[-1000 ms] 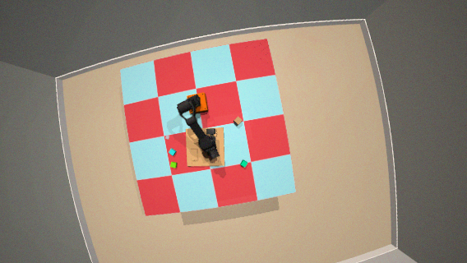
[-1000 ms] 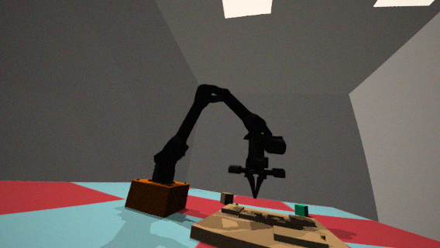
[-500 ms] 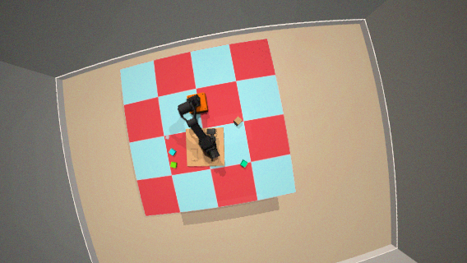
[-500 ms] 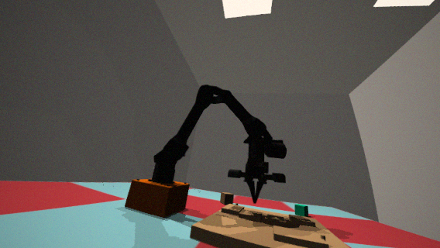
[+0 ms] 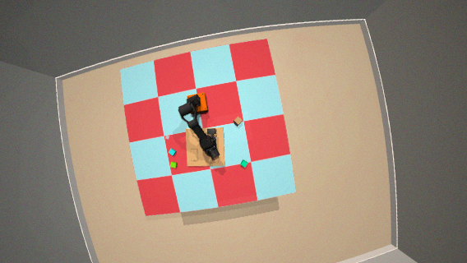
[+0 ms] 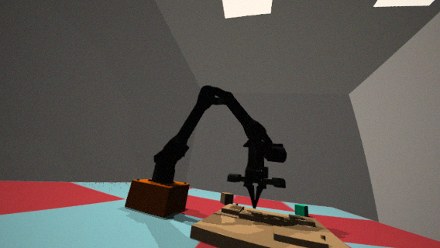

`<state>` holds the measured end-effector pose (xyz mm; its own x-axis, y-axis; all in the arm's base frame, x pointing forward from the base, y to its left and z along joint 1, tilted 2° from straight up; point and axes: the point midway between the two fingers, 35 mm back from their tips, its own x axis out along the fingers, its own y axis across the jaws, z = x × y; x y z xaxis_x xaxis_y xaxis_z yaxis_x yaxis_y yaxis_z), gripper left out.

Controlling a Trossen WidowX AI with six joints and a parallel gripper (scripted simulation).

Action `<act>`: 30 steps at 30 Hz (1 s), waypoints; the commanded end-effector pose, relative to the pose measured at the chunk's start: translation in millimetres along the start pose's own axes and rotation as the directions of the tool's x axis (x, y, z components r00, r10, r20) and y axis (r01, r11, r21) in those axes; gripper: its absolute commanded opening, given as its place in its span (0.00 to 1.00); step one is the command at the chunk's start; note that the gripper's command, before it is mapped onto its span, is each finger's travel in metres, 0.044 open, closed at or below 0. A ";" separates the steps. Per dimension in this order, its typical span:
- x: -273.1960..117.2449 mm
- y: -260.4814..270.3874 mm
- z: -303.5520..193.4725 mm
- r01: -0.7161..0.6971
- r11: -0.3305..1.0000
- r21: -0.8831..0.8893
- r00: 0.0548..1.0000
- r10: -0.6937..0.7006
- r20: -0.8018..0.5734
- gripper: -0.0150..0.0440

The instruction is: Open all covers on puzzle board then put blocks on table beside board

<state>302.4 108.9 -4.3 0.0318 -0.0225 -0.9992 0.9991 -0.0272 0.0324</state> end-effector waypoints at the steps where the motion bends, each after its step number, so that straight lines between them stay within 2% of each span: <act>1: 7.1 -3.6 1.7 0.012 1.000 -0.002 1.000 -0.012 0.007 0.25; 30: 15.1 -2.3 18.7 0.012 1.000 -0.002 1.000 -0.011 0.008 0.25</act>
<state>301.2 93.8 -18.0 0.0221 -0.0268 -0.9994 0.9994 -0.0268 0.0228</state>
